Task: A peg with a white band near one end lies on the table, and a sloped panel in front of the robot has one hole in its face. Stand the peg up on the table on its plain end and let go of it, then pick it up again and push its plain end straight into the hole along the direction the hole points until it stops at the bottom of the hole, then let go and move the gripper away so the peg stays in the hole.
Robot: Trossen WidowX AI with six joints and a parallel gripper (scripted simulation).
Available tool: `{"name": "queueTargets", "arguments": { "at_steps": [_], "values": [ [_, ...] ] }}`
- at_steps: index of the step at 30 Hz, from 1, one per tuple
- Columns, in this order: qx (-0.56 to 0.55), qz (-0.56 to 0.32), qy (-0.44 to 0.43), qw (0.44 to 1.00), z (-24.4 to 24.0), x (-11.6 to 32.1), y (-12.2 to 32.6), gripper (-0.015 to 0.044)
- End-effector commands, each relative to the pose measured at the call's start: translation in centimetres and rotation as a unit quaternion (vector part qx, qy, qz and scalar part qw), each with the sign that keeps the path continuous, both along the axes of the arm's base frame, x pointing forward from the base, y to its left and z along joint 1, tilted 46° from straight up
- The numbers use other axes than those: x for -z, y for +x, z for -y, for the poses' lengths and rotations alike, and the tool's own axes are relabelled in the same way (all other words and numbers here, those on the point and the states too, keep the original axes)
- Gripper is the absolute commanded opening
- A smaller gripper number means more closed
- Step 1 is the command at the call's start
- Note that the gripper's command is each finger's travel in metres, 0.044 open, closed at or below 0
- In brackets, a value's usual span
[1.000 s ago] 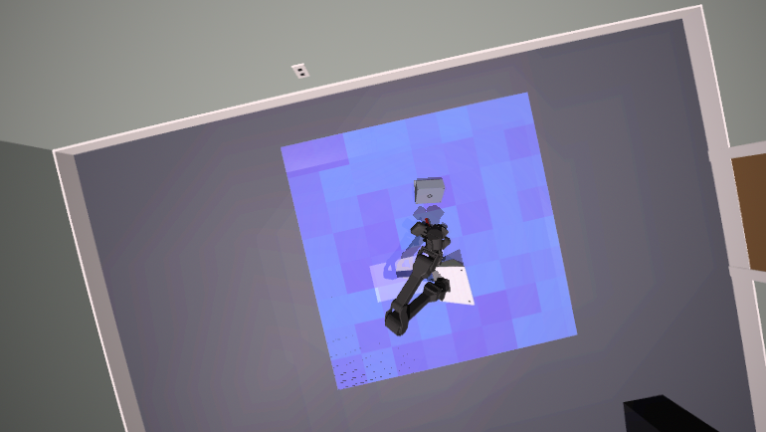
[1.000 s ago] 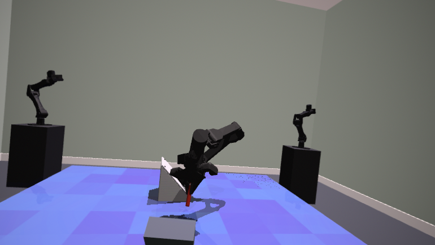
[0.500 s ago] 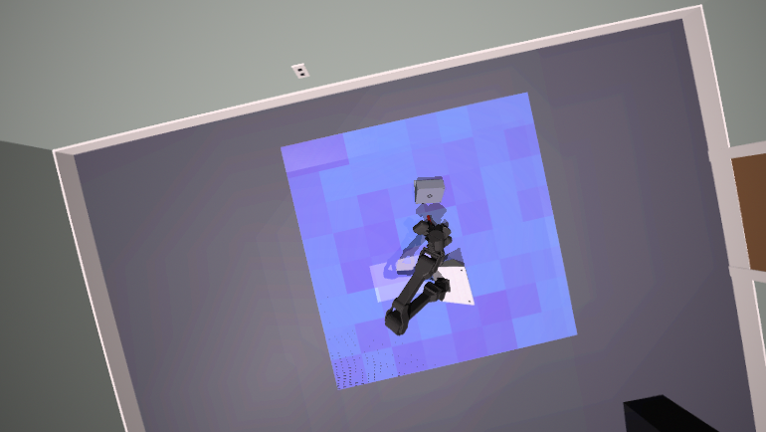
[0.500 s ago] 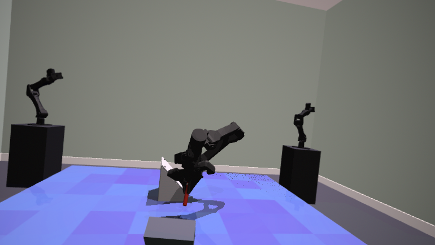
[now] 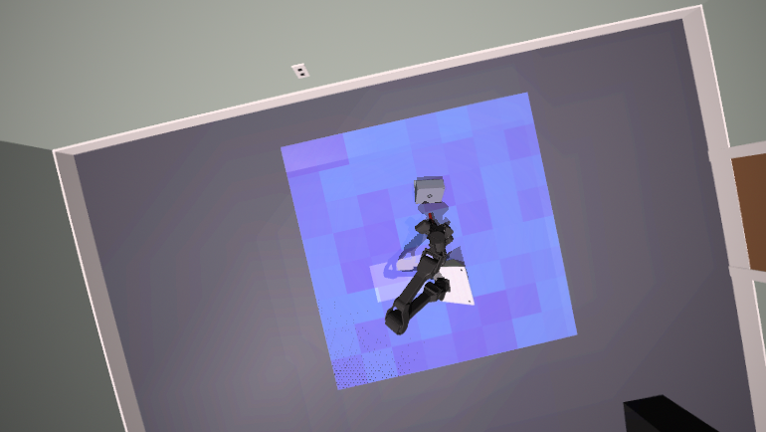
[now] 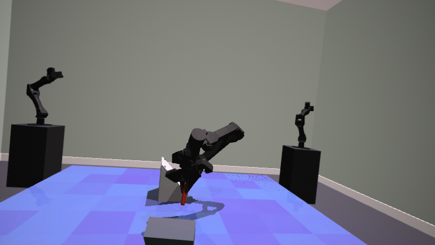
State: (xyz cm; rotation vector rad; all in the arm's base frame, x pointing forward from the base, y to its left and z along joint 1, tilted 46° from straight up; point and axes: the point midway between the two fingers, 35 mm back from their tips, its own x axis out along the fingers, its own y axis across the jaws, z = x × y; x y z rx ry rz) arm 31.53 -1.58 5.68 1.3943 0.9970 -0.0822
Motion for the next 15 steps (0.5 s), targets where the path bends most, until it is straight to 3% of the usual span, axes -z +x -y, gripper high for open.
{"name": "queueTargets", "arguments": {
  "at_steps": [1,15],
  "values": [
    [0.004,-0.004,0.004,1.000,-0.1,0.4,0.0,0.0000],
    [0.022,0.006,0.008,1.000,-0.1,1.2,1.5,0.0000]
  ]
}}
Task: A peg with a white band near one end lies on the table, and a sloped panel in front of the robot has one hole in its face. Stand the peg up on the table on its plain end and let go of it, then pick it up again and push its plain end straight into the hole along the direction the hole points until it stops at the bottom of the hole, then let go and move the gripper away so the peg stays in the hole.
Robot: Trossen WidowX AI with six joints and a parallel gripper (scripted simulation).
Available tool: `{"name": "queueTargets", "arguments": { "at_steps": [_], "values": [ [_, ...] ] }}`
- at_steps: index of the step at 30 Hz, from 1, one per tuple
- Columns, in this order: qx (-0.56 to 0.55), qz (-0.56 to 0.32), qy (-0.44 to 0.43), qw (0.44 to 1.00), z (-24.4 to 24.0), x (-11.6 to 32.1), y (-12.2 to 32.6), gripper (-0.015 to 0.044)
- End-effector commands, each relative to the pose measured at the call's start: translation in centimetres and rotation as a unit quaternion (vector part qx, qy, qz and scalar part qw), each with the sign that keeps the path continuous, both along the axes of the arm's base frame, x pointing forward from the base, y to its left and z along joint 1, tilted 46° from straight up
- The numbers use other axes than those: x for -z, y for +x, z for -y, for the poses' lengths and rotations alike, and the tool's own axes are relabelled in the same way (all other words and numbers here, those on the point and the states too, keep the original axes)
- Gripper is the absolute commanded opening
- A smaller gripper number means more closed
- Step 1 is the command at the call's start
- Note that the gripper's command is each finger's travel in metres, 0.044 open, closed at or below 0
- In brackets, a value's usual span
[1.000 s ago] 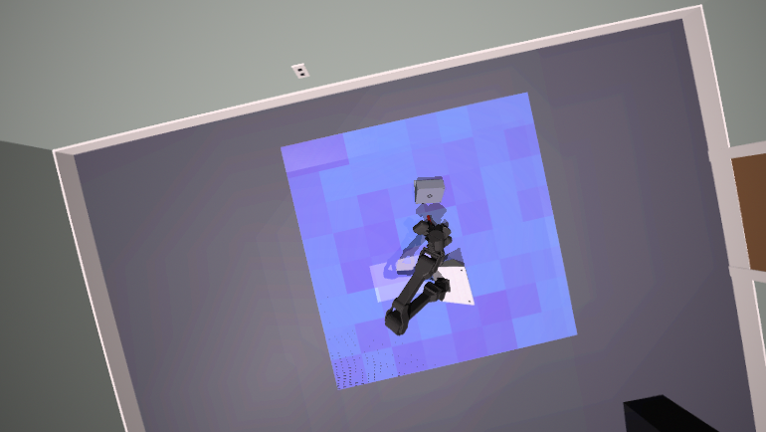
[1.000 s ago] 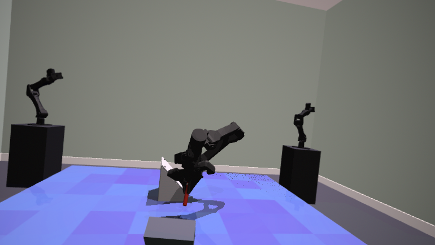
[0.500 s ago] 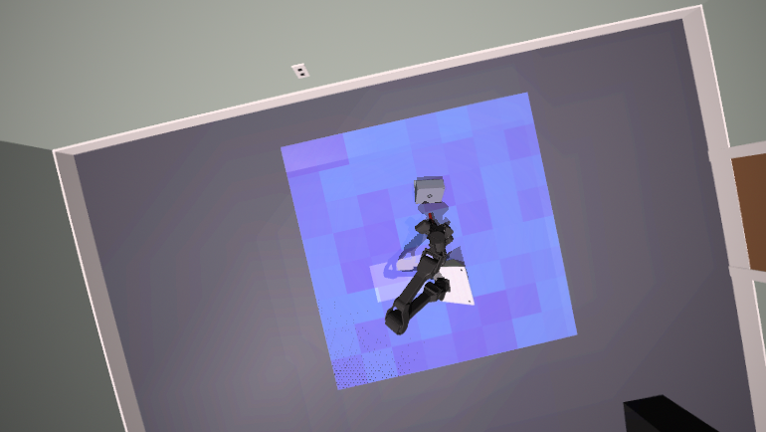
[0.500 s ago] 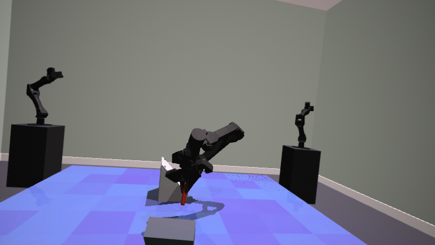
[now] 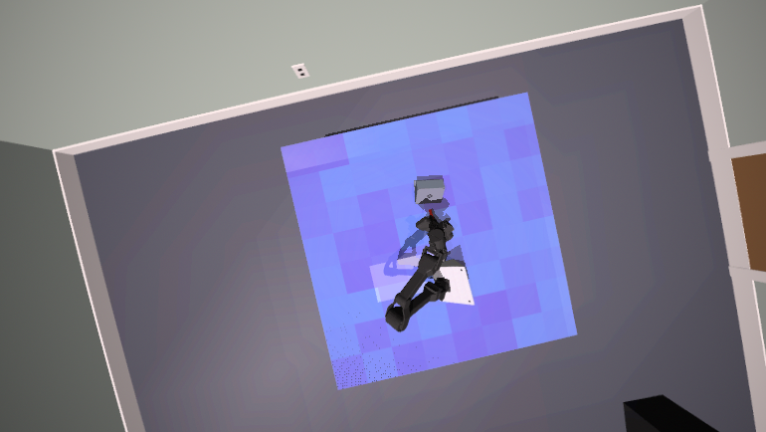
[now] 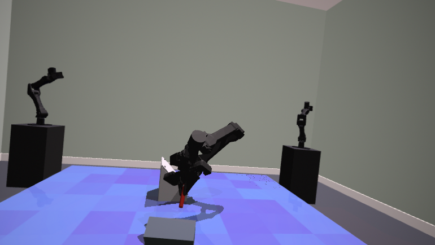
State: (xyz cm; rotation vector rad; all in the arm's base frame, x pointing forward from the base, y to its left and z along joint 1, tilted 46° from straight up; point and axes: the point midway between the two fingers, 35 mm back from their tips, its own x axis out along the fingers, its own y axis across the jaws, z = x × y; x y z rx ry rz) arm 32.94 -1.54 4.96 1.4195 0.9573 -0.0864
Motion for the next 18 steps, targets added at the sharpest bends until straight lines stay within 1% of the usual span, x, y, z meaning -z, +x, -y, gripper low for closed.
{"name": "queueTargets", "arguments": {
  "at_steps": [1,18],
  "values": [
    [0.006,-0.004,0.003,1.000,0.0,0.6,0.2,0.0000],
    [0.027,0.009,0.010,1.000,-0.2,1.5,1.8,0.0000]
  ]
}}
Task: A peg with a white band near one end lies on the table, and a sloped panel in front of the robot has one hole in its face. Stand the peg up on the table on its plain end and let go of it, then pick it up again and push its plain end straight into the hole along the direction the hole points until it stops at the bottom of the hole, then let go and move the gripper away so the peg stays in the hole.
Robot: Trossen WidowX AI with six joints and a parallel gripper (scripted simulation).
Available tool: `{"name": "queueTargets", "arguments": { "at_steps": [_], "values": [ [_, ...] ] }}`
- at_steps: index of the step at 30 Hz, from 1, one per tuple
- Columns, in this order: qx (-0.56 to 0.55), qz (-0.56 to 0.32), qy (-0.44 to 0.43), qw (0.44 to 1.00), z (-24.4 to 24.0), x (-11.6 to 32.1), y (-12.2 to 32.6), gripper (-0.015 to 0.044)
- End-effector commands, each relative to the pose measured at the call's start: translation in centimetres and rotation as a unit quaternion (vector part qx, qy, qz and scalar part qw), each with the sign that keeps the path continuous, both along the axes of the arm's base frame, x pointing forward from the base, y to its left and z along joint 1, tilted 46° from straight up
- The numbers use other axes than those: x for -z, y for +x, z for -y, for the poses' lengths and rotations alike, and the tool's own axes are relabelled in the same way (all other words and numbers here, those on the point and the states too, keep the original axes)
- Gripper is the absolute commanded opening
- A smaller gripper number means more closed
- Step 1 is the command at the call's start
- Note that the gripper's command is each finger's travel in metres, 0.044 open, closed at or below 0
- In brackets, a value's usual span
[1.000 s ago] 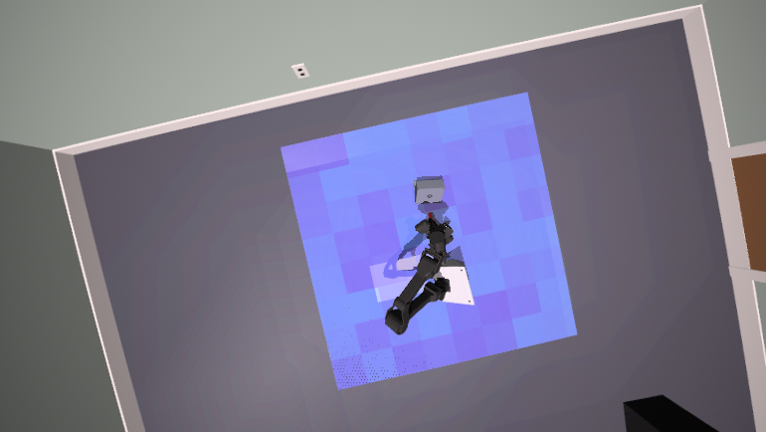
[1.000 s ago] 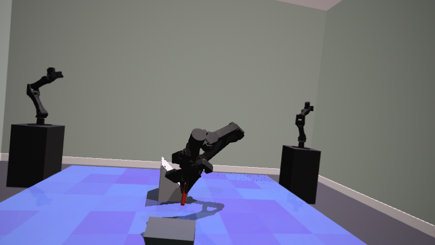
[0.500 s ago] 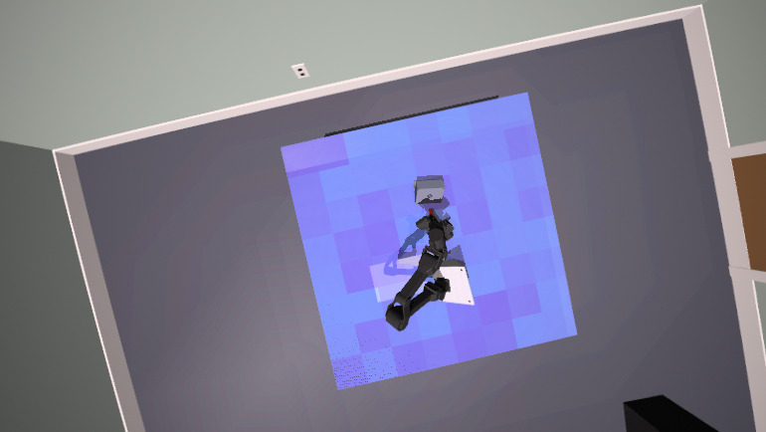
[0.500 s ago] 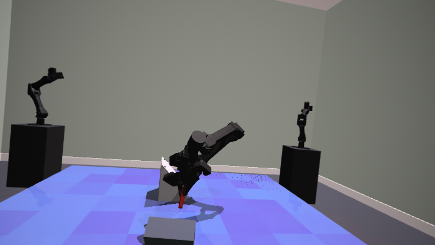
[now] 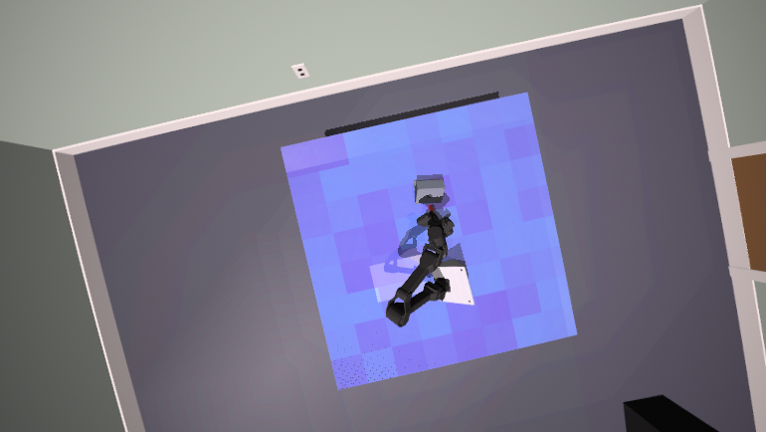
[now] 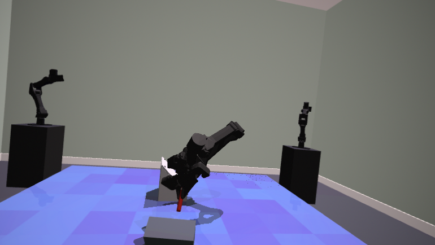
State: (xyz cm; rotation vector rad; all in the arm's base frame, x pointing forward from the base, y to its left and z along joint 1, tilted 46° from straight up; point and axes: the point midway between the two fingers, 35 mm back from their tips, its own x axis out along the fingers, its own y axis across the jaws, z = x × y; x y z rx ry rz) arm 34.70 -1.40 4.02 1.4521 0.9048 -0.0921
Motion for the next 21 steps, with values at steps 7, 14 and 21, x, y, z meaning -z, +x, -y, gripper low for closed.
{"name": "queueTargets", "arguments": {
  "at_steps": [7,14,21],
  "values": [
    [0.013,0.001,0.007,1.000,-0.2,0.9,0.6,0.0000],
    [0.021,0.007,0.011,1.000,-0.3,1.2,1.1,0.0000],
    [0.024,0.012,0.012,1.000,-0.4,1.4,1.4,0.0000]
  ]
}}
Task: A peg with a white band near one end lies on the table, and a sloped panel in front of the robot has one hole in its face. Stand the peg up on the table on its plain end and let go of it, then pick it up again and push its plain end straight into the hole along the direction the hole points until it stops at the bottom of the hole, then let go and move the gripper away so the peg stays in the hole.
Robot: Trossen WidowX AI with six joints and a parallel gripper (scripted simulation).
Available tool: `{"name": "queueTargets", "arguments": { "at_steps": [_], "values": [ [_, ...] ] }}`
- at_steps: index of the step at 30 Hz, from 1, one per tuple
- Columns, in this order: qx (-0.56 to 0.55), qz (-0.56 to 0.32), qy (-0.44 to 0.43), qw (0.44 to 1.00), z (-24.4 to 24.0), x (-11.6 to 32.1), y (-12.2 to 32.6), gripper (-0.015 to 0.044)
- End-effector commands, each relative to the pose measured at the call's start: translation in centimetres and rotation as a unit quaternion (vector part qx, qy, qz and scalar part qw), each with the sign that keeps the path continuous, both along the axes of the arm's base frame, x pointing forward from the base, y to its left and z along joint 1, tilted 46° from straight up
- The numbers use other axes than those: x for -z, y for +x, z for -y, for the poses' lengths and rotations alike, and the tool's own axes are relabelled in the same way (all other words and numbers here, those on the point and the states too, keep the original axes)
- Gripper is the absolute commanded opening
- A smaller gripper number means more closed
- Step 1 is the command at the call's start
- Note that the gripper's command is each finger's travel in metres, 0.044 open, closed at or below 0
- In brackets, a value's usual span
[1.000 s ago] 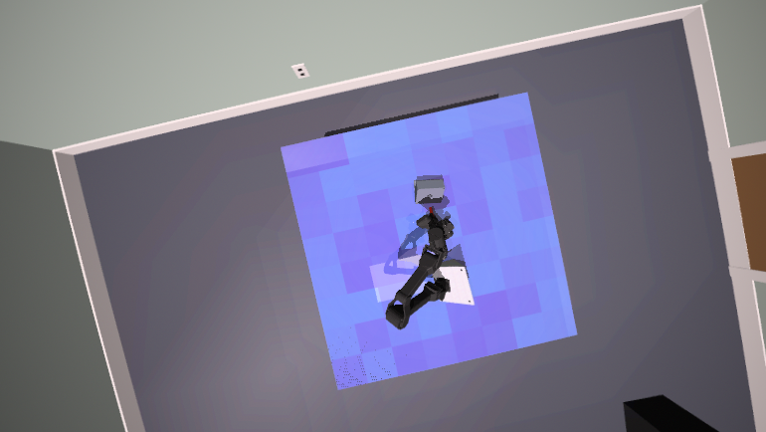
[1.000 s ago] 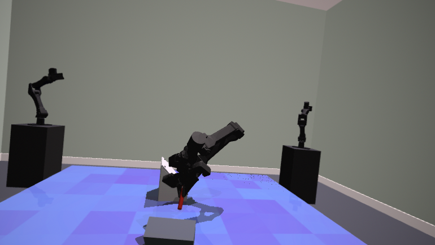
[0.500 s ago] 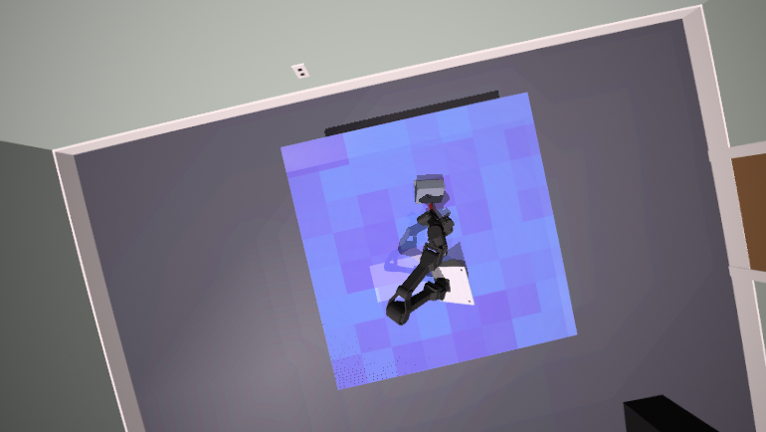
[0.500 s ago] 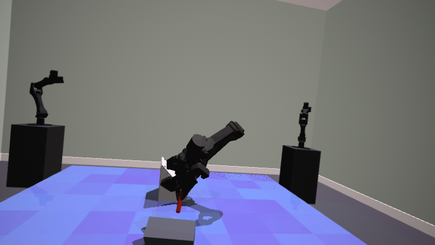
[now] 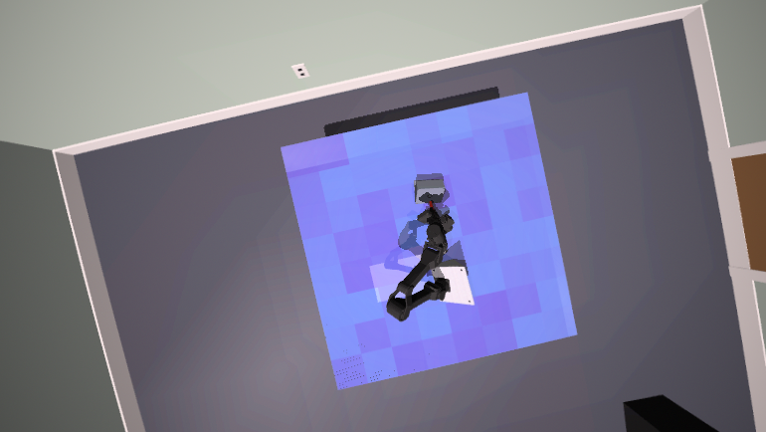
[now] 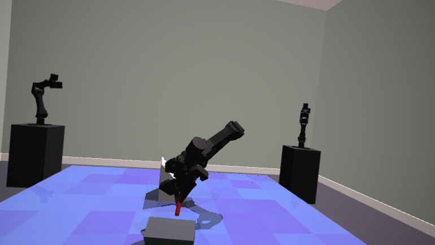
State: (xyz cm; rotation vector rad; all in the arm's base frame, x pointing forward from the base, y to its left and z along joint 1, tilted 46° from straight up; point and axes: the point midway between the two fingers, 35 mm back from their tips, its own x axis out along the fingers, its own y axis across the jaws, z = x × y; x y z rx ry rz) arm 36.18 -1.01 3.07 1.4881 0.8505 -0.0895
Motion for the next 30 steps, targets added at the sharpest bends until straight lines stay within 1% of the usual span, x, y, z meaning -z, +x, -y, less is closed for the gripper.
{"name": "queueTargets", "arguments": {
  "at_steps": [1,18,30],
  "values": [
    [0.003,-0.003,0.001,1.000,-0.1,0.5,0.0,0.0000],
    [0.005,0.007,-0.001,1.000,-0.3,0.9,0.3,0.0000],
    [0.003,0.009,-0.004,1.000,-1.1,1.7,1.4,0.0000]
  ]
}}
